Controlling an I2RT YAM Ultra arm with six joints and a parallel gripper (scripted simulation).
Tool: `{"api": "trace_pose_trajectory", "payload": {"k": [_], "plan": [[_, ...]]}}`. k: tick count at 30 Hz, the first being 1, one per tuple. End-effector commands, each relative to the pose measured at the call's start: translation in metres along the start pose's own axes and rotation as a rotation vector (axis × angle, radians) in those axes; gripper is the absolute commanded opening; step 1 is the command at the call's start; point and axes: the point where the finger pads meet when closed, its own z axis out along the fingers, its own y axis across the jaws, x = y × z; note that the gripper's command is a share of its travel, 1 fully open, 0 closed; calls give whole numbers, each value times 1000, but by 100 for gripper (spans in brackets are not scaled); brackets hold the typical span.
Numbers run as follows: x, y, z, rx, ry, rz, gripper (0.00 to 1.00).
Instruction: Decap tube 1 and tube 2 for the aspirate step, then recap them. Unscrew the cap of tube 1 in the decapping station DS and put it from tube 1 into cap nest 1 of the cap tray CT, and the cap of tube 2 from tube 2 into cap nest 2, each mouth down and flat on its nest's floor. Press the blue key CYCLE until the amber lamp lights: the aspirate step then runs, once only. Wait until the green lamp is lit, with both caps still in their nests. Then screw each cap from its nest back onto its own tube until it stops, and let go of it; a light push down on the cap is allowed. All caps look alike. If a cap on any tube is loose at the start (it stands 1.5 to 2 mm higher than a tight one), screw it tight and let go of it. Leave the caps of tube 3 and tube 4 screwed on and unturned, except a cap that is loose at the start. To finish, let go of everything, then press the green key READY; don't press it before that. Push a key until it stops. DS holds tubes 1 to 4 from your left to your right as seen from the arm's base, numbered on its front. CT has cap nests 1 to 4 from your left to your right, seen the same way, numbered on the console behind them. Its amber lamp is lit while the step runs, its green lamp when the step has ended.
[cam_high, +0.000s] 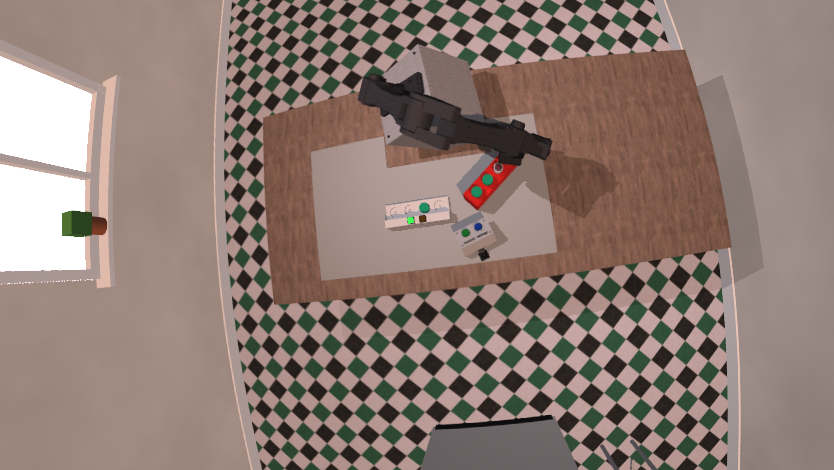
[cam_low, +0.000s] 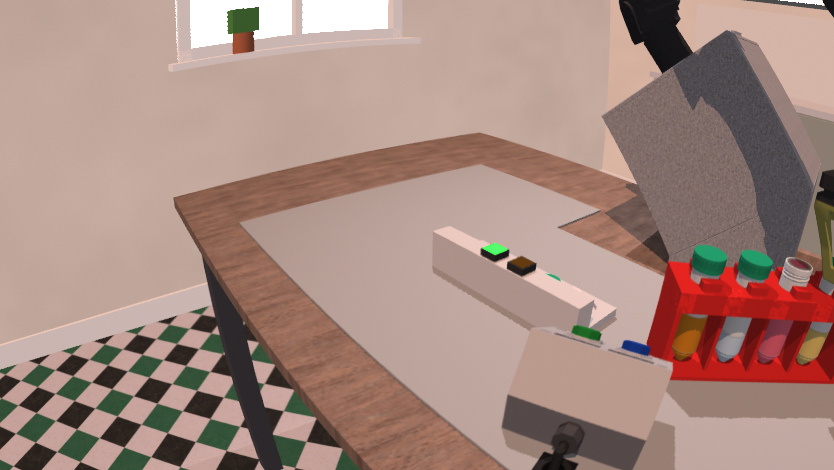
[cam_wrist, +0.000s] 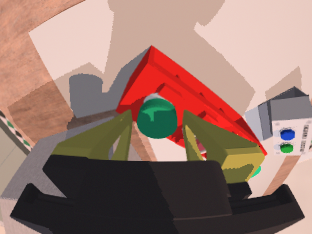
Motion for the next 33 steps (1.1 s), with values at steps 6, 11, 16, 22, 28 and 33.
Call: {"api": "trace_pose_trajectory", "payload": {"k": [6, 11, 16, 22, 28, 33], "plan": [[-3, -2, -5, 7, -12, -103, 0], [-3, -2, -5, 7, -12, -103, 0], [-3, -2, -5, 7, -12, -103, 0], [-3, -2, -5, 6, -13, -37, 0], [-3, -2, -5, 5, -13, 130, 0], [-3, -2, -4, 5, -13, 263, 0]]}}
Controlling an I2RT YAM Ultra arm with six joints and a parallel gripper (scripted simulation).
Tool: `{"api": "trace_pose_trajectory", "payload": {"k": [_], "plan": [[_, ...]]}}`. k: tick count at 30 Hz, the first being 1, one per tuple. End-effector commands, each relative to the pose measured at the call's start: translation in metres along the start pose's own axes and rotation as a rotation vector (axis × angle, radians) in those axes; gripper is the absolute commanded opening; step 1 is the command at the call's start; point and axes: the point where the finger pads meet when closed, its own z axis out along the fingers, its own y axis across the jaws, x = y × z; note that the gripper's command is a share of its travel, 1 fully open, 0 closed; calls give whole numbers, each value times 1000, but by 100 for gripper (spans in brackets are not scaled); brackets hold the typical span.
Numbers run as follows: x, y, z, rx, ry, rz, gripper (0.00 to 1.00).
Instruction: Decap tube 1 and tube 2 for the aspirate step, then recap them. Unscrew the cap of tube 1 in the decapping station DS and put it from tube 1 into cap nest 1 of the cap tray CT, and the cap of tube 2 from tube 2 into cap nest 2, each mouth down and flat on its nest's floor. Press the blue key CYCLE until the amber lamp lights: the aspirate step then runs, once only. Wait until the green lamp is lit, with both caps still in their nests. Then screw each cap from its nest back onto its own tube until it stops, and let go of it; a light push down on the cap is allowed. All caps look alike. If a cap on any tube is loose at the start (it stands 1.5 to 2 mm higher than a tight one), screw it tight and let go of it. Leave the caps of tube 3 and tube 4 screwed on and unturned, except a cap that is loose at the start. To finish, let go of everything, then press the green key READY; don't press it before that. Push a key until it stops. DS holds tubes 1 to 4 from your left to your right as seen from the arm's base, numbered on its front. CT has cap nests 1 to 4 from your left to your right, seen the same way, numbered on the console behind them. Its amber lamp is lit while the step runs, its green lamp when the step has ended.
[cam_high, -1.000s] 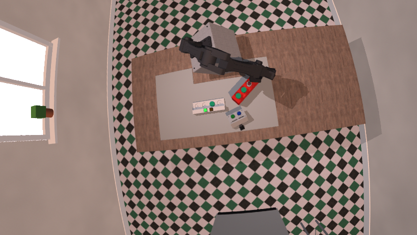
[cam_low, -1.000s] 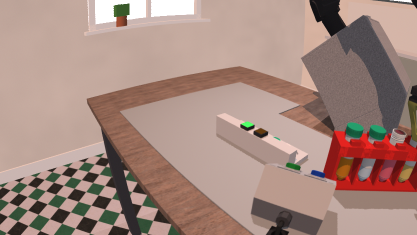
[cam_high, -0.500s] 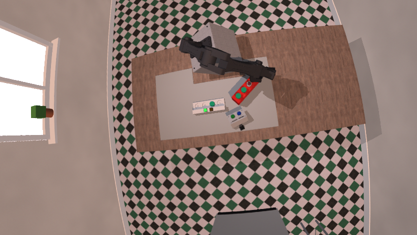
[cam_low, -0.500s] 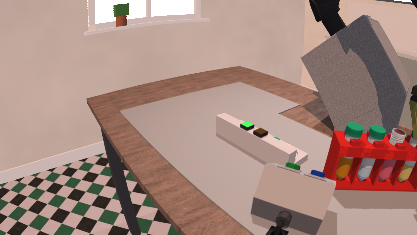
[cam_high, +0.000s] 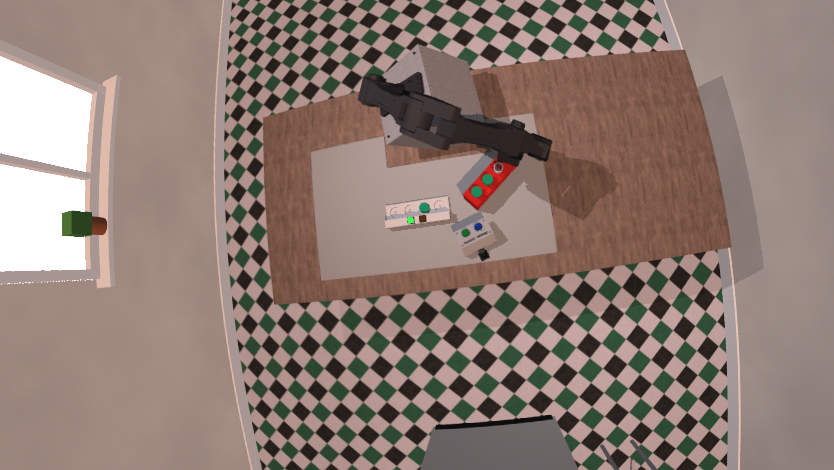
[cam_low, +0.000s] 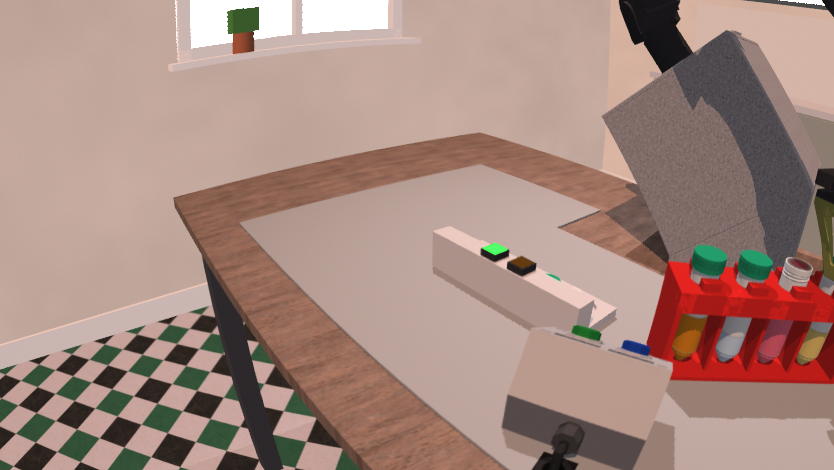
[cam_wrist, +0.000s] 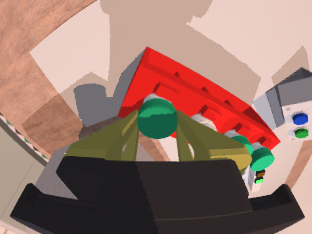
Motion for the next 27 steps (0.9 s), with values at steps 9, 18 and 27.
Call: {"api": "trace_pose_trajectory", "payload": {"k": [9, 18, 27], "plan": [[-3, -1, -4, 1, -13, 415, 0], [-3, -1, -3, 0, -14, 534, 0], [-3, -1, -3, 0, -14, 534, 49]]}}
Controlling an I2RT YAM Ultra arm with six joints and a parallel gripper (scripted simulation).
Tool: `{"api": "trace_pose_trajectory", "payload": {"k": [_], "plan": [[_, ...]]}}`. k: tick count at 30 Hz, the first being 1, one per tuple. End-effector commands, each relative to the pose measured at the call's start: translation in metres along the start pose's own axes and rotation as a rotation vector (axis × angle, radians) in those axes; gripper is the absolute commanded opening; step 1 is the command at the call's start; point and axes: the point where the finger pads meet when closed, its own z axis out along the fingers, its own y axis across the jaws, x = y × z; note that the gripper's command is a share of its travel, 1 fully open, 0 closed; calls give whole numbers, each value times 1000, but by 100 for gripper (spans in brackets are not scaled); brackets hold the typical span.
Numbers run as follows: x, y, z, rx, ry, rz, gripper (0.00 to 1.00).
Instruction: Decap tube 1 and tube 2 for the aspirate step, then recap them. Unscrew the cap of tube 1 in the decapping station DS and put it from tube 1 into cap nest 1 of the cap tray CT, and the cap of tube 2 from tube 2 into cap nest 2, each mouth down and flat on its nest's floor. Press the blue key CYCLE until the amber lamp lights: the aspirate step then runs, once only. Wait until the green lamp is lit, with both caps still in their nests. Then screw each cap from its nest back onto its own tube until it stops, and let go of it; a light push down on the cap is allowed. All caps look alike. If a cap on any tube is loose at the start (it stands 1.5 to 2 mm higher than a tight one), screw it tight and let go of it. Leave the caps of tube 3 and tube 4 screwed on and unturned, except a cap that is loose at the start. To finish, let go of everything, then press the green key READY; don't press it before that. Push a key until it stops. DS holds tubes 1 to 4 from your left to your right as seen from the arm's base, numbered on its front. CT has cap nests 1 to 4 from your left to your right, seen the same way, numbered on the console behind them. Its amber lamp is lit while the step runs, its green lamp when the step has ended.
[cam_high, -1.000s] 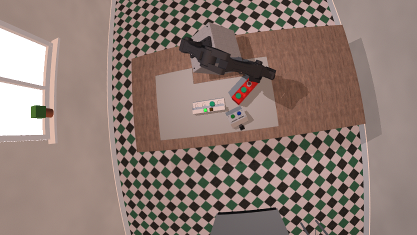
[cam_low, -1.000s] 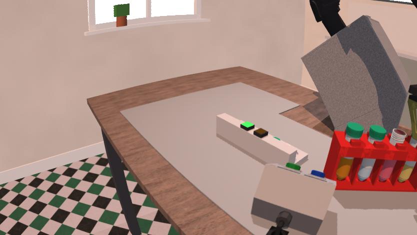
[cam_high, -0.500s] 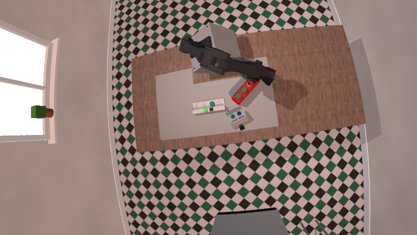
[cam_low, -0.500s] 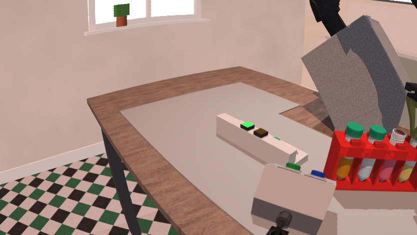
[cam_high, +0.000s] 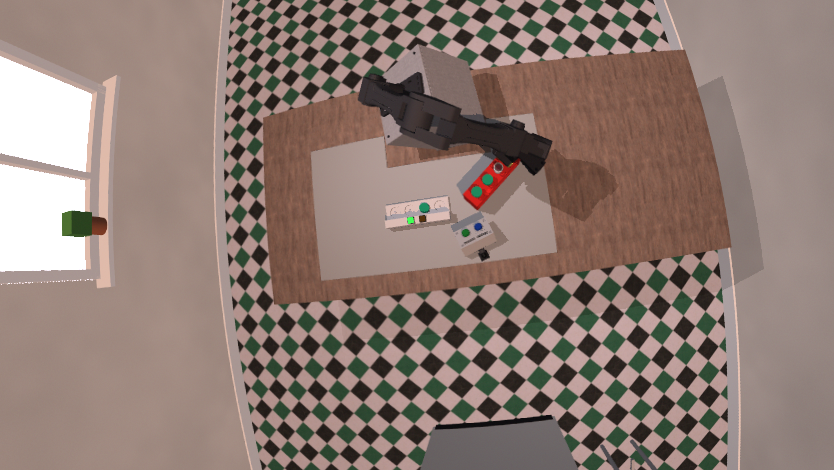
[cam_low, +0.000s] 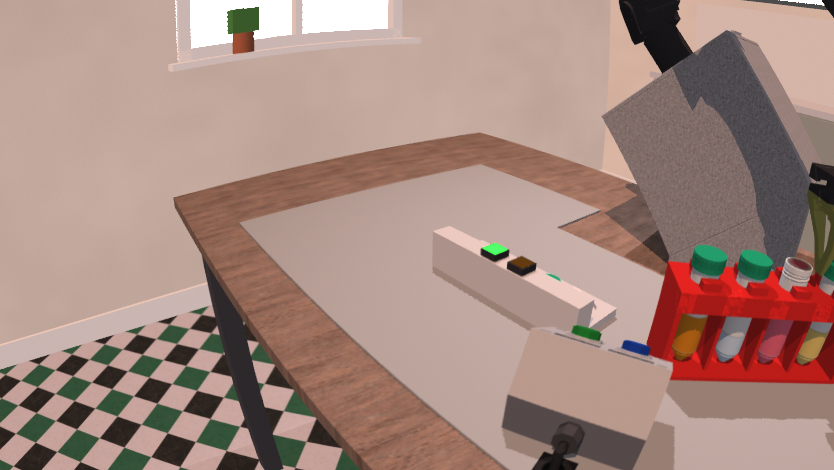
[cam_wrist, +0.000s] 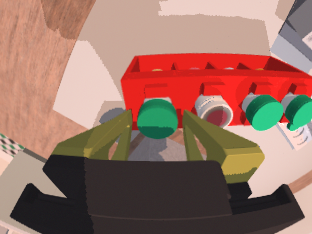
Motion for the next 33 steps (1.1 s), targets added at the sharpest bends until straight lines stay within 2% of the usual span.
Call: {"api": "trace_pose_trajectory", "payload": {"k": [1, 5, 18, 20, 27, 33], "plan": [[-3, 1, -4, -2, -12, 7, 49], [-3, 1, -4, -2, -12, 7, 49], [-3, 1, -5, 1, -12, -513, 49], [-3, 1, -5, 1, -12, -513, 49], [-3, 1, -5, 2, -12, -778, 49], [-3, 1, -4, 2, -12, -778, 49]]}}
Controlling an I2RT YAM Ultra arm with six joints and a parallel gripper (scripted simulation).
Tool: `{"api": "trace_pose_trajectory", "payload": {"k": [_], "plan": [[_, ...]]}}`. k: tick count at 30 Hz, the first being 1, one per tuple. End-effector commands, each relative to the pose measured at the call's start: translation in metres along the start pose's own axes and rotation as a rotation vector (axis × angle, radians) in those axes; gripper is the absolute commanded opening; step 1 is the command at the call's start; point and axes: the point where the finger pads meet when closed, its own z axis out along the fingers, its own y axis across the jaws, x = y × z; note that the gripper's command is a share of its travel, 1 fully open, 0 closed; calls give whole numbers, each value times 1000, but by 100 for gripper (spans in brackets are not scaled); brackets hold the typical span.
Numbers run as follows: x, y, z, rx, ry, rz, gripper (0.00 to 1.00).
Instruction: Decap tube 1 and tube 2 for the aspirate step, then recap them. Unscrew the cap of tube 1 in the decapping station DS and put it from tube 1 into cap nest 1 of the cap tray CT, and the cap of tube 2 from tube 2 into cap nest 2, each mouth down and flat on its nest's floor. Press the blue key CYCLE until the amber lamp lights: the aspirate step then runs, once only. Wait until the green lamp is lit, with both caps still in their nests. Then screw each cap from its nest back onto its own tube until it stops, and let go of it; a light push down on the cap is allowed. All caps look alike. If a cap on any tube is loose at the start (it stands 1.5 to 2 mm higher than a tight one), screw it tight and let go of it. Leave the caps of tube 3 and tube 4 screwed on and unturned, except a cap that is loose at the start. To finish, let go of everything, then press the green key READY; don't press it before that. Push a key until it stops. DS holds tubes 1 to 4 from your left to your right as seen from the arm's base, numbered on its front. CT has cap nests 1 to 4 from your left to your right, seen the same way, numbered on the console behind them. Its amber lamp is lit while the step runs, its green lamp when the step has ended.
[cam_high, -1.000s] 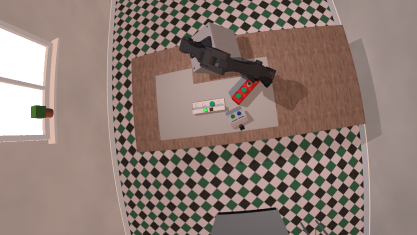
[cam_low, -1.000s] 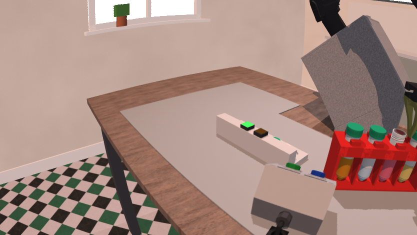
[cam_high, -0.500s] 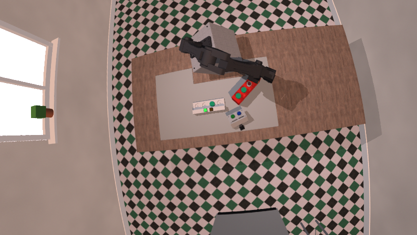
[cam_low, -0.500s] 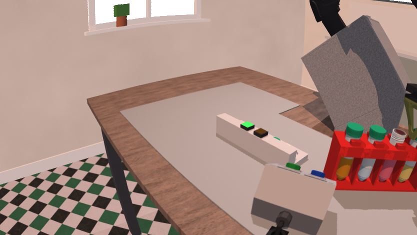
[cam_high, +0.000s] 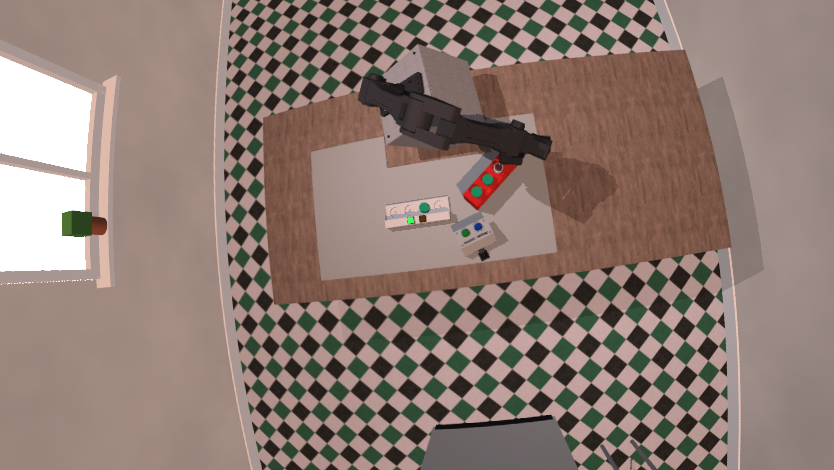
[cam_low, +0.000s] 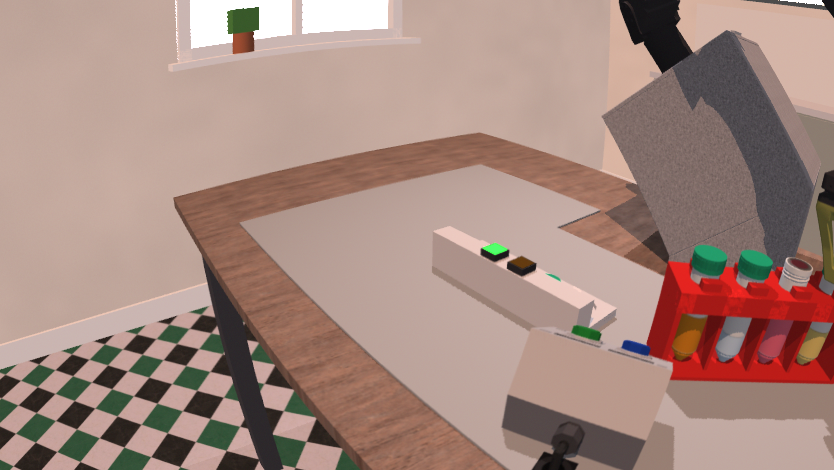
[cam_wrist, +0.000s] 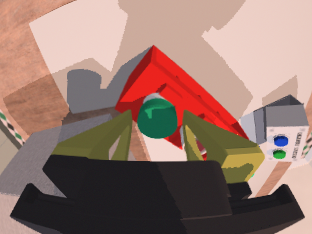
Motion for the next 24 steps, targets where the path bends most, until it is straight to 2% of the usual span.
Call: {"api": "trace_pose_trajectory", "payload": {"k": [1, 15, 24], "plan": [[-3, -2, -5, 7, -12, -35, 0], [-3, -2, -5, 7, -12, -35, 0], [-3, -2, -4, 5, -12, 198, 0]]}}
